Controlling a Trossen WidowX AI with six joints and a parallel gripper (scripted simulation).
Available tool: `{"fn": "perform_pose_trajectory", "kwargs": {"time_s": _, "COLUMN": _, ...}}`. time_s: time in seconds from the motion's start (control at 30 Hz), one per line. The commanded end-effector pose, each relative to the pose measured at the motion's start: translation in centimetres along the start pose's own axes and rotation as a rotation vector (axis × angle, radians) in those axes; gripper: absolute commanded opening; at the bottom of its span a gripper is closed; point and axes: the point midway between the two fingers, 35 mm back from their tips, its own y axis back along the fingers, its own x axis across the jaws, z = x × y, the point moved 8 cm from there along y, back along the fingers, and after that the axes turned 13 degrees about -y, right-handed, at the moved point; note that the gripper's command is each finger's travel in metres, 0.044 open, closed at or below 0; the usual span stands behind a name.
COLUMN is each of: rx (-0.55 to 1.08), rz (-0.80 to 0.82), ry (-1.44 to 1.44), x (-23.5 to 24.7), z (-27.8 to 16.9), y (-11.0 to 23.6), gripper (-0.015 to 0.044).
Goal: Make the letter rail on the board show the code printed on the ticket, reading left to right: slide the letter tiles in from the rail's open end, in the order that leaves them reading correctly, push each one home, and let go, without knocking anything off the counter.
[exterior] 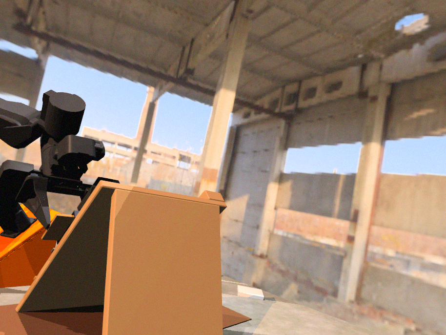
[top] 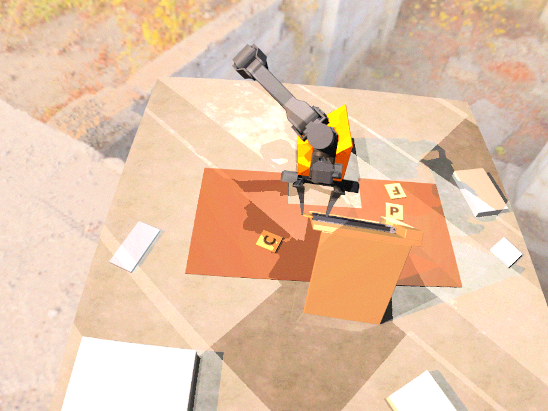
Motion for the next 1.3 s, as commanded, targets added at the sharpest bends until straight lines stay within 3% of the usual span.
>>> {"fn": "perform_pose_trajectory", "kwargs": {"time_s": 0.0, "rx": -0.003, "rz": -0.004, "ry": -0.006, "x": 0.2, "z": 0.1, "y": 0.0, "gripper": 0.0000}}
{"fn": "perform_pose_trajectory", "kwargs": {"time_s": 1.27, "rx": -0.003, "rz": -0.004, "ry": -0.007, "x": 2.0, "z": -0.3, "y": 0.0, "gripper": 0.0000}}
